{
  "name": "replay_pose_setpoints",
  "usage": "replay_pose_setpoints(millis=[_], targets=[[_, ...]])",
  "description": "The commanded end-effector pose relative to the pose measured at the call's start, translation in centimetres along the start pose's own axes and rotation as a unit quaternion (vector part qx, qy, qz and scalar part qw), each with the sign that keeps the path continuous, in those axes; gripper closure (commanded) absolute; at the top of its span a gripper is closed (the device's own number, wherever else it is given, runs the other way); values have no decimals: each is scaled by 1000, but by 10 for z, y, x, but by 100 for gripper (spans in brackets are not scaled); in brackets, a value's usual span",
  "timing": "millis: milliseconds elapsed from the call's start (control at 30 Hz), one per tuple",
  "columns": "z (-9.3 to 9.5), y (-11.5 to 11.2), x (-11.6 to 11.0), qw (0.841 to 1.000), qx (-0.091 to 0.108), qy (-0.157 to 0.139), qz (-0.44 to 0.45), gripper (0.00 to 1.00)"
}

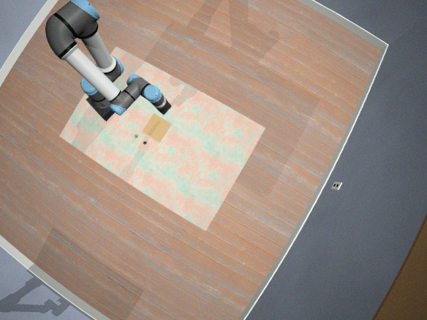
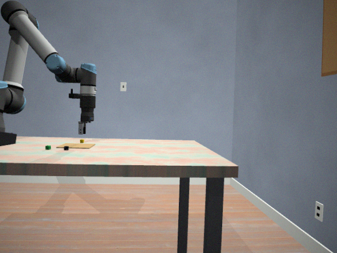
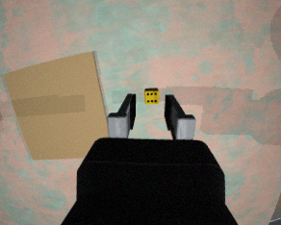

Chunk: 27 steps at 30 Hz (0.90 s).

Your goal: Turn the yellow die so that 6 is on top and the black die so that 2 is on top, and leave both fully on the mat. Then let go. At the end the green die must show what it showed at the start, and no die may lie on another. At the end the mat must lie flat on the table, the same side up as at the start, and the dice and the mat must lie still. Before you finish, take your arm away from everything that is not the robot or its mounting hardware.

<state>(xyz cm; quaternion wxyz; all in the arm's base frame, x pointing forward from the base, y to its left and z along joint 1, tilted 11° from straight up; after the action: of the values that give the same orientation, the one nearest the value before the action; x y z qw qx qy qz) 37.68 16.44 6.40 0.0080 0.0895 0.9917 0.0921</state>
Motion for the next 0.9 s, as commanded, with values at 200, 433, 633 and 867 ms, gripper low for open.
replay_pose_setpoints(millis=[200,433,633,867], targets=[[14,0,1,1000,0,0,0,36],[18,0,1,1000,0,0,0,36],[20,0,1,1000,0,0,0,36],[20,0,1,1000,0,0,0,36]])
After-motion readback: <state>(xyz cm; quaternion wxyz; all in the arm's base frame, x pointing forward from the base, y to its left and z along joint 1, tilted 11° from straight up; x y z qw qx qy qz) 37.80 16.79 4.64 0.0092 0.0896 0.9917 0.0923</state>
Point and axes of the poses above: the point where the finger pads meet when closed, its own z axis out along the fingers, its own y axis across the jaws, x = y × z, the point moved 2 cm from there along -z, back along the fingers, and after that the axes turned 4 degrees about z, right-handed, at the moved point
